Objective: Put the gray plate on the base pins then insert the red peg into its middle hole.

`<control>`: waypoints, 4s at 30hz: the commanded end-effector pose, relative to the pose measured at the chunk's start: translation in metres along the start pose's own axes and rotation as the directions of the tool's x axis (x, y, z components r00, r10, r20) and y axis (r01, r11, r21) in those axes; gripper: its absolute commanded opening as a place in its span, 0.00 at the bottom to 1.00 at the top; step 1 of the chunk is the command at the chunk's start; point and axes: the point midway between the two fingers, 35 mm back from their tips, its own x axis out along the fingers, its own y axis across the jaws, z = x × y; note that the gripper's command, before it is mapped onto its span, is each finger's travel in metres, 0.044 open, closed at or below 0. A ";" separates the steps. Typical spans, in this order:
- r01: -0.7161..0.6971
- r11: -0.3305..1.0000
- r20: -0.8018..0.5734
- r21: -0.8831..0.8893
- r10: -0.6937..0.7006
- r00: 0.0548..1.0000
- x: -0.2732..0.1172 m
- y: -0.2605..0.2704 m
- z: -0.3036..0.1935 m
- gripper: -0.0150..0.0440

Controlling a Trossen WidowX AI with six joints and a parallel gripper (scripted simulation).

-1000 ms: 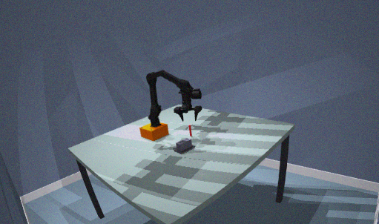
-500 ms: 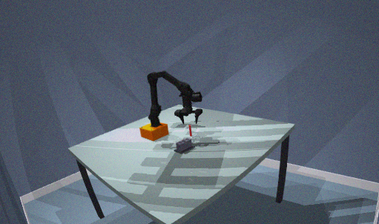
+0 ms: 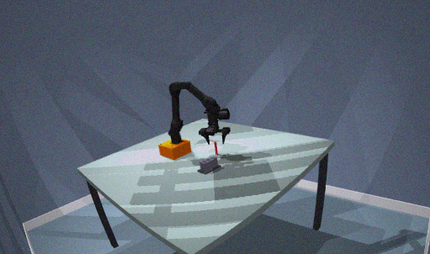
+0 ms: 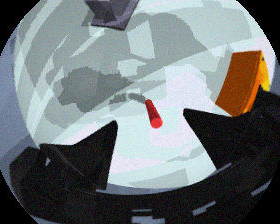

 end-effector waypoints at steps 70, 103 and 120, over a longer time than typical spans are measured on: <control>0.016 1.000 -0.004 0.007 -0.016 1.000 -0.030 0.003 -0.001 0.25; 0.016 1.000 0.010 0.023 -0.016 1.000 -0.050 0.023 0.055 0.25; 0.014 1.000 0.013 0.018 -0.015 1.000 -0.051 0.032 0.104 0.25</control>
